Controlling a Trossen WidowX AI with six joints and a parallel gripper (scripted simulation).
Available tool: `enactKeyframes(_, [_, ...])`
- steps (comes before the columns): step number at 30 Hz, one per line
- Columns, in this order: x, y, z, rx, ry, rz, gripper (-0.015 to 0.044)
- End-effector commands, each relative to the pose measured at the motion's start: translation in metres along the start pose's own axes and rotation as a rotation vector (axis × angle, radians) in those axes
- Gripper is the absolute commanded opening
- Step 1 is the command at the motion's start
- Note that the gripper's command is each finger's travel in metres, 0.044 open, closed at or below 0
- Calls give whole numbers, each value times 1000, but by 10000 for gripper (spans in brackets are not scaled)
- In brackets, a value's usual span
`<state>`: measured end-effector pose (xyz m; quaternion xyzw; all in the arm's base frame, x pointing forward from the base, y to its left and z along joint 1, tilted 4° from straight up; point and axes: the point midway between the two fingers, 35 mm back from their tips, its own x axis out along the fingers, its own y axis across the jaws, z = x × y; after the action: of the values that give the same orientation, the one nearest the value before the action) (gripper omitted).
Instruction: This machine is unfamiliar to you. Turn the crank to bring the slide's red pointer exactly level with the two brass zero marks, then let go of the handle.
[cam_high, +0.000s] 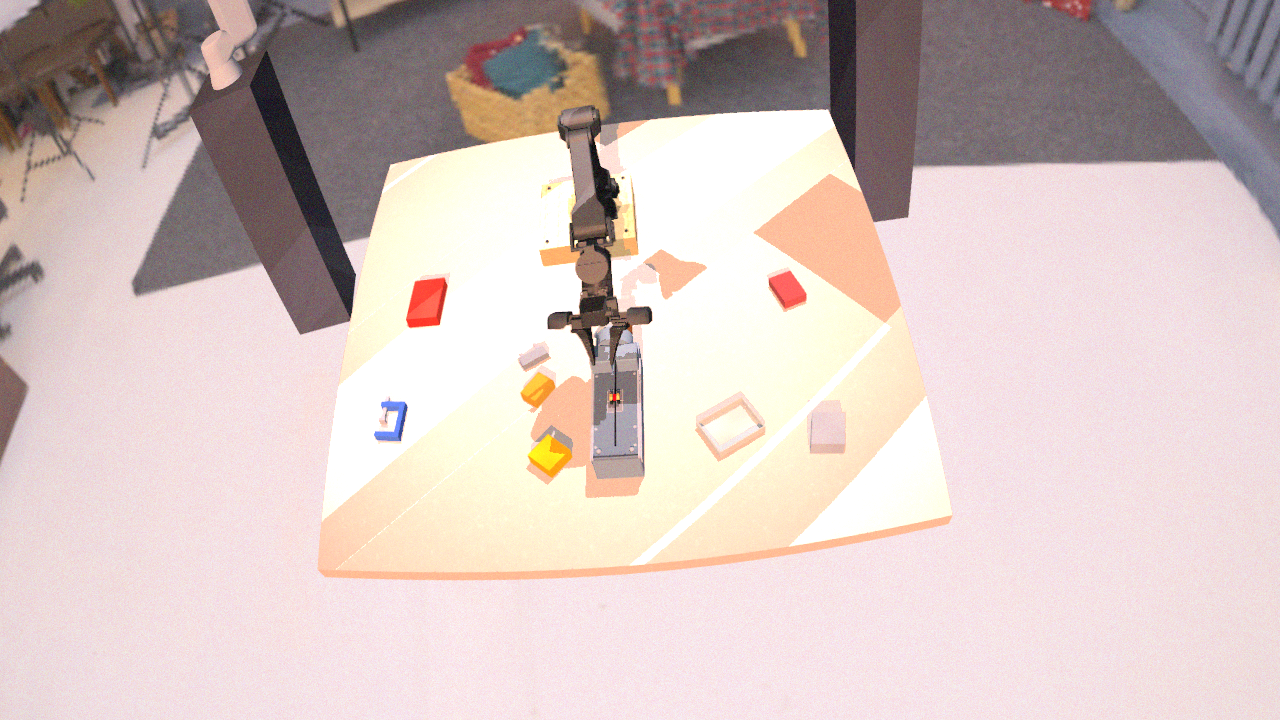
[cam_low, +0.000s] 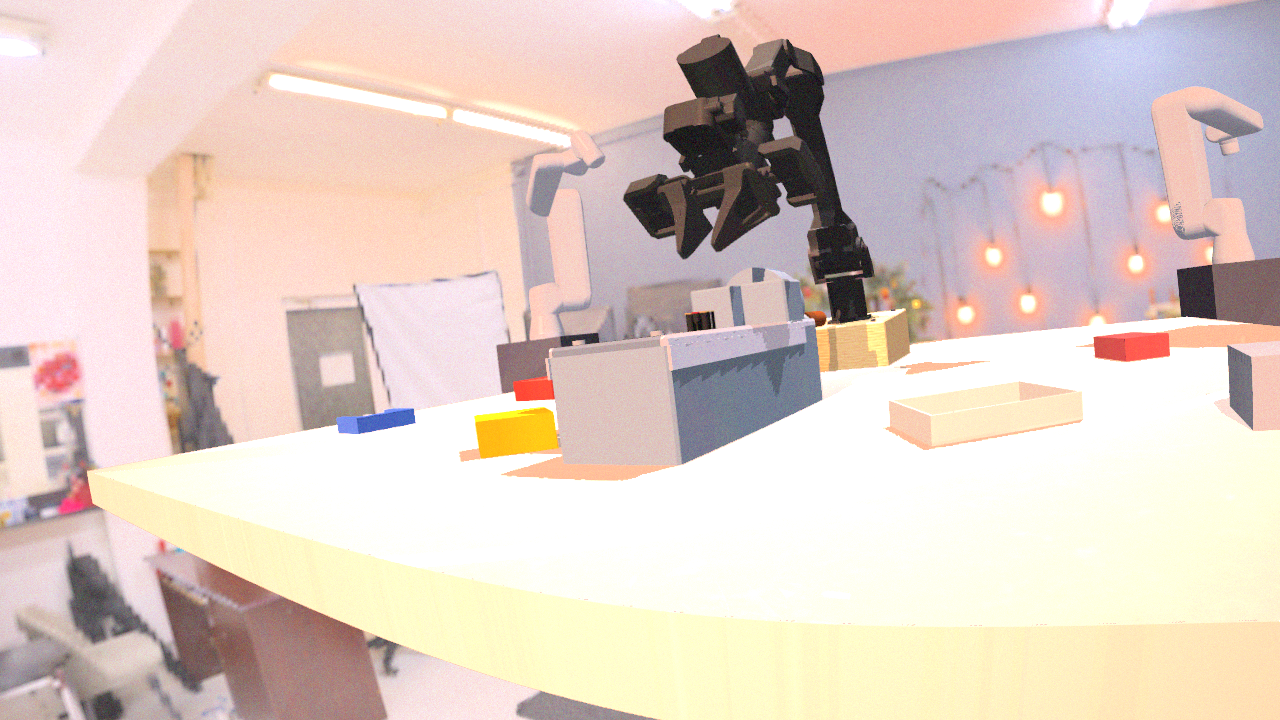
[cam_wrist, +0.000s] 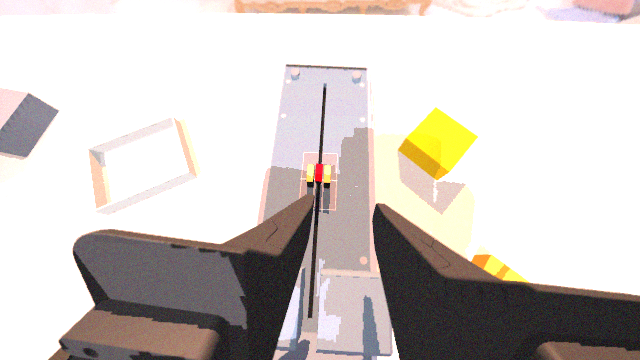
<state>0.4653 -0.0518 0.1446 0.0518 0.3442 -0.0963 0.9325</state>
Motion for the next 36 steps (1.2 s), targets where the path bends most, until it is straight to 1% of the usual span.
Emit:
enactKeyframes(1, [0,0,0,0,0,-1,236])
enactKeyframes(8, [0,0,0,0,0,-1,420])
enactKeyframes(9, [0,0,0,0,0,-1,440])
enactKeyframes(10, [0,0,0,0,0,-1,440])
enactKeyframes(27, [0,0,0,0,0,-1,0])
enactKeyframes(36, [0,0,0,0,0,0,0])
